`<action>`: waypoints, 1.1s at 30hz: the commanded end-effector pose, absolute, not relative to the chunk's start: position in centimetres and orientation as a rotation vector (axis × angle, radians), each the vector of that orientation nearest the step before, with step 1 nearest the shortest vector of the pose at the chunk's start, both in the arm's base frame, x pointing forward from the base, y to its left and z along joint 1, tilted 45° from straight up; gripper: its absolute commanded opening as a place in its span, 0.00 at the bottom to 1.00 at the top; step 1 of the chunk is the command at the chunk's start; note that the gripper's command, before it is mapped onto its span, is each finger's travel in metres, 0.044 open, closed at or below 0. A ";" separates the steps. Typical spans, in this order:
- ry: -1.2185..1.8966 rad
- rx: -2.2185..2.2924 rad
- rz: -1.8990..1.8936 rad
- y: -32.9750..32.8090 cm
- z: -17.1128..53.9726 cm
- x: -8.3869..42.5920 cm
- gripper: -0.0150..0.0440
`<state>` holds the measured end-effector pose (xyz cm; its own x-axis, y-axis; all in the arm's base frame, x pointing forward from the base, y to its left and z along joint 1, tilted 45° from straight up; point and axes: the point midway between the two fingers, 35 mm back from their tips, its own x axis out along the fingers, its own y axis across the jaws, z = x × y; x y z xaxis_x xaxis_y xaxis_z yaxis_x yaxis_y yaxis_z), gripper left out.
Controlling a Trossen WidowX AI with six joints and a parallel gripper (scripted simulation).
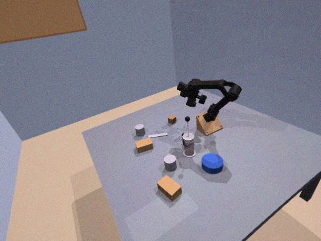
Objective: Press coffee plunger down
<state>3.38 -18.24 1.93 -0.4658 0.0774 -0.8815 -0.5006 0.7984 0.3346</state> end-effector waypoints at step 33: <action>0.281 0.649 0.557 -7.7 24.2 22.8 1.00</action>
